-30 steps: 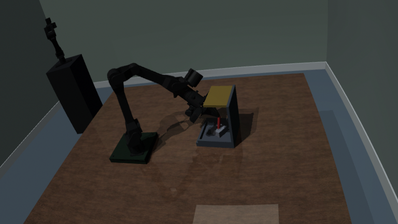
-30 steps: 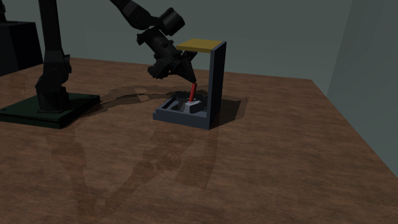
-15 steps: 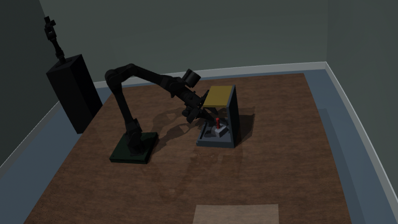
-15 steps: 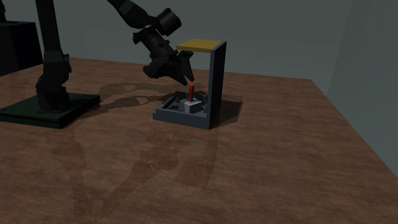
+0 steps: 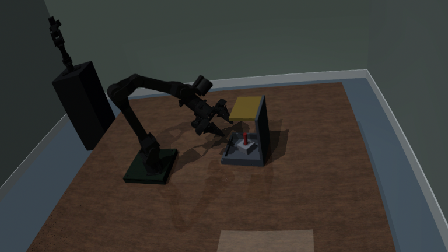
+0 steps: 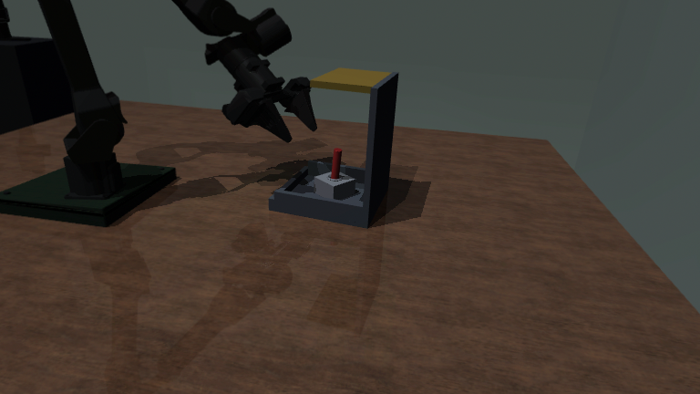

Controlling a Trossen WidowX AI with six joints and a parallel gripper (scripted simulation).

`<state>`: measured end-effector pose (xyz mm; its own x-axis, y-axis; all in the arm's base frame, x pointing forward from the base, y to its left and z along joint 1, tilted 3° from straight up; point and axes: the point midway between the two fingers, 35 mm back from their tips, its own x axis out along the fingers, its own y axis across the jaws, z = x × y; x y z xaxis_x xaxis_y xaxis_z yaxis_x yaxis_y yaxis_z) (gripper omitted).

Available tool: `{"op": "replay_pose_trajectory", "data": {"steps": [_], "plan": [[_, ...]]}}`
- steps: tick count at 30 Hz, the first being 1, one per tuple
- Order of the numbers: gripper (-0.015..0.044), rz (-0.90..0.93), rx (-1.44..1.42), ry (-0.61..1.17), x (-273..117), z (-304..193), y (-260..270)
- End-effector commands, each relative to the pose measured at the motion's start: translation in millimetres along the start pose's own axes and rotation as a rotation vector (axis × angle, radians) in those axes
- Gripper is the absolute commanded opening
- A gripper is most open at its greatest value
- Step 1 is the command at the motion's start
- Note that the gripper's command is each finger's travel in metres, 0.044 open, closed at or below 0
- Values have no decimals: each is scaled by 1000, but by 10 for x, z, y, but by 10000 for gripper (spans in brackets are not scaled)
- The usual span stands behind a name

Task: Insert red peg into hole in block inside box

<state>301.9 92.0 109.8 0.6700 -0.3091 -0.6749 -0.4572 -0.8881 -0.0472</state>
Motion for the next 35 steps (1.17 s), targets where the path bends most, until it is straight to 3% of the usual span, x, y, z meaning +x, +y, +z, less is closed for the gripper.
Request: {"op": "replay_pose_trajectory", "data": {"steps": [1,7,35], "plan": [[440,-3,9,6,-201,-23,14],[440,-4,8,7,-475,-23,82],[440,-4,8,7,-484,-23,84]]}}
